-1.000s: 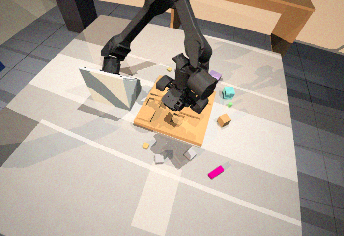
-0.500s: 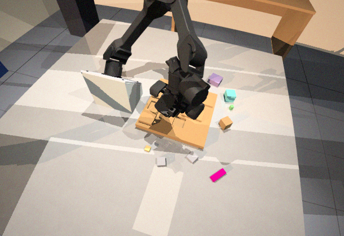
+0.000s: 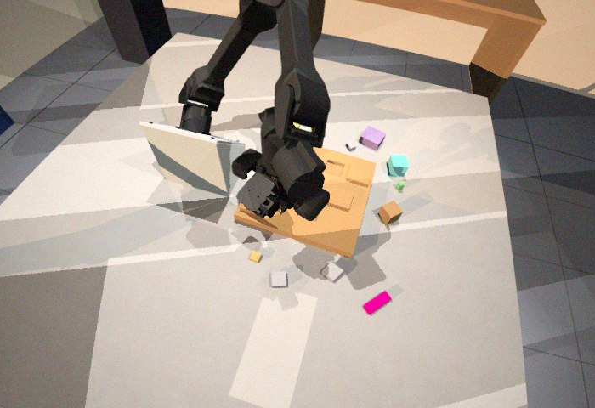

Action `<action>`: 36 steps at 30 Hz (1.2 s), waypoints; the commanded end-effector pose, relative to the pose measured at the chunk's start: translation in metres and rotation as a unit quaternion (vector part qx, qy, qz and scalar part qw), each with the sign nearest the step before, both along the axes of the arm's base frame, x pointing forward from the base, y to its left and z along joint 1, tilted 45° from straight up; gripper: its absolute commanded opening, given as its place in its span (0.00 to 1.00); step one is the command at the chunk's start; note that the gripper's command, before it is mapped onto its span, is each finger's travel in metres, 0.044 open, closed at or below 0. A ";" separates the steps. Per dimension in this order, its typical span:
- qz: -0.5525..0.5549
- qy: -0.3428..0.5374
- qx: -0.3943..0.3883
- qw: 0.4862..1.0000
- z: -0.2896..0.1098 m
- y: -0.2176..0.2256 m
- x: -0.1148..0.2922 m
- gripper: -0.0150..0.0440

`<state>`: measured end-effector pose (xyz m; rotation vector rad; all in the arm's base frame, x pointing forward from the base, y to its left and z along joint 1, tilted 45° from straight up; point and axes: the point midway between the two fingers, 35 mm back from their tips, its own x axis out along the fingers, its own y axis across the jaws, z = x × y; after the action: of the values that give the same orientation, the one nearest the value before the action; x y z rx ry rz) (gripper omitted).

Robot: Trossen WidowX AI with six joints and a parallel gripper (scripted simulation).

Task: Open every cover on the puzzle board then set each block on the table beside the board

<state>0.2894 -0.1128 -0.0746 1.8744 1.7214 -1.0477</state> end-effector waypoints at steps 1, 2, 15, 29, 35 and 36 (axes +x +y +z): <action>0.003 0.005 0.001 1.000 -0.012 -0.010 -0.016 0.39; 0.003 0.005 0.001 1.000 -0.014 -0.012 -0.019 0.39; 0.004 0.006 0.004 1.000 -0.038 -0.036 -0.057 0.39; 0.007 0.005 0.011 1.000 -0.056 -0.049 -0.090 0.39; 0.007 0.005 0.011 1.000 -0.062 -0.045 -0.089 0.39; 0.007 0.005 0.011 1.000 -0.063 -0.044 -0.089 0.39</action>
<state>0.2029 -0.1621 -0.1320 1.8746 1.7421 -1.0406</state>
